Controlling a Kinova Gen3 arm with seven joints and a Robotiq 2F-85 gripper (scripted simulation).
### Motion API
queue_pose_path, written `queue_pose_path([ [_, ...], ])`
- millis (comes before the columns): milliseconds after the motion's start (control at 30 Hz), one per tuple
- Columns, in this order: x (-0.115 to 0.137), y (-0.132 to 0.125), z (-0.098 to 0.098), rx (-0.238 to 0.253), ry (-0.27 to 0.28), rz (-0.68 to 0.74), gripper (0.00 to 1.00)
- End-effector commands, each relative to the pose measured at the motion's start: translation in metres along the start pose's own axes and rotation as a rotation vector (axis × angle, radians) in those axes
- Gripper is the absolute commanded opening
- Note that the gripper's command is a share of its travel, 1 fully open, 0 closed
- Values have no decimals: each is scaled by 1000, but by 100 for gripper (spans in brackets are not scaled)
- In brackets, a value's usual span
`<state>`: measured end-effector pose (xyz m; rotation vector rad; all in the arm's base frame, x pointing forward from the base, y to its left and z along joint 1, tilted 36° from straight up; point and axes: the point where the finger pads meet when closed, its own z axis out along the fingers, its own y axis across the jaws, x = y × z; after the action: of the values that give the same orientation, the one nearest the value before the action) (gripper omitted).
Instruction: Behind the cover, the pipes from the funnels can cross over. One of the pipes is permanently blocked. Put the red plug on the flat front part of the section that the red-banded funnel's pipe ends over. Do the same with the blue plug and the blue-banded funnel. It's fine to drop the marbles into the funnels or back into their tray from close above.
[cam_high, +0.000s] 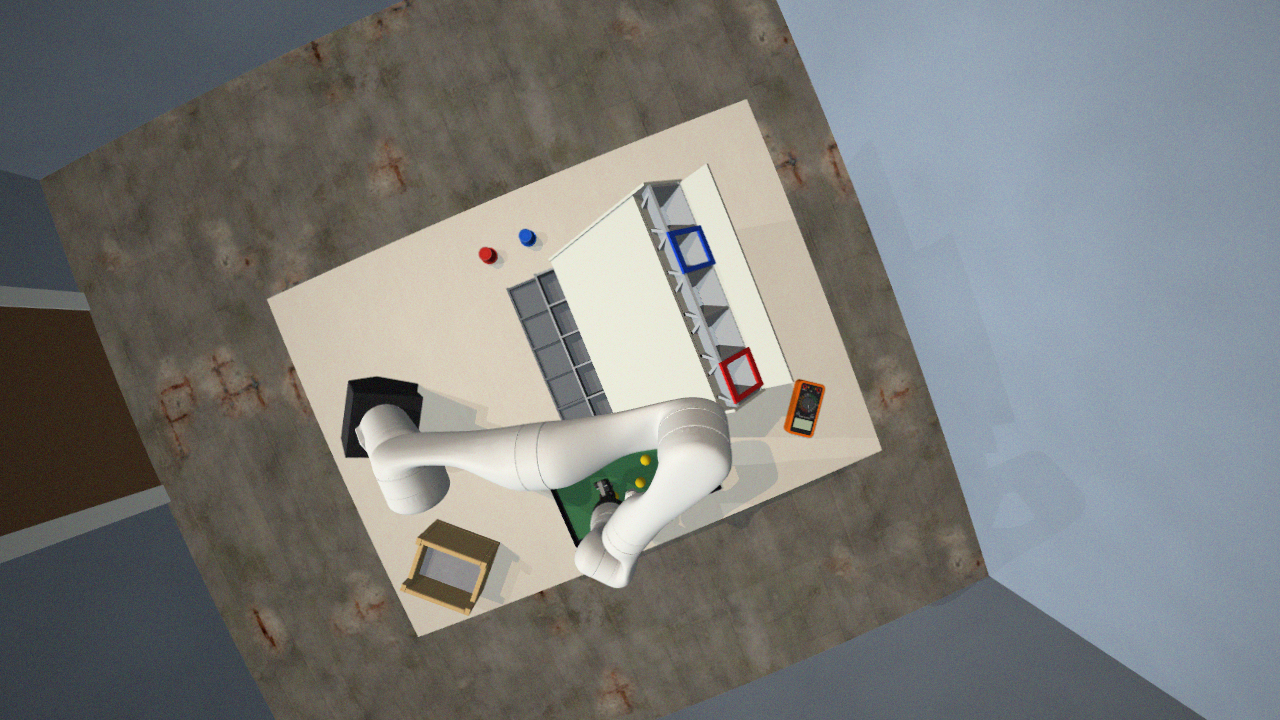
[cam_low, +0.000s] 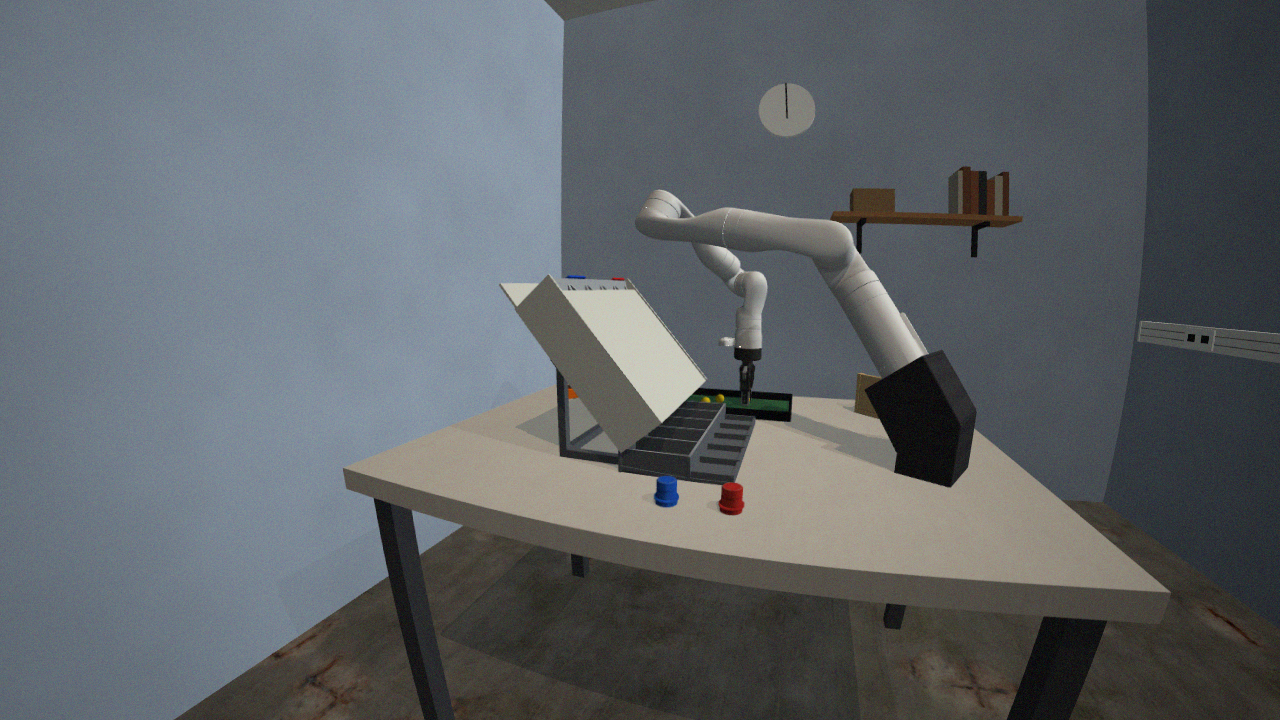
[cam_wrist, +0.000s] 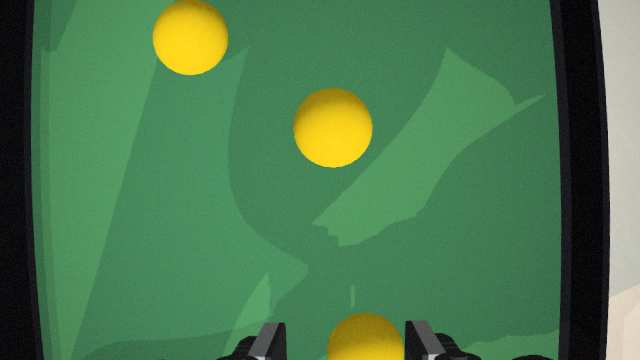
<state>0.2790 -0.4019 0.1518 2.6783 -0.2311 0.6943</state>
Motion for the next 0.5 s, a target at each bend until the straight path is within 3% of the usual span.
queue_pose_path([
  [0, 1, 2, 1, -5, 4, -5, 50],
  [133, 1, 2, 1, -5, 4, -5, 50],
  [167, 0, 0, 0, -1, 1, 0, 0],
  [467, 0, 0, 0, -1, 1, 0, 0],
])
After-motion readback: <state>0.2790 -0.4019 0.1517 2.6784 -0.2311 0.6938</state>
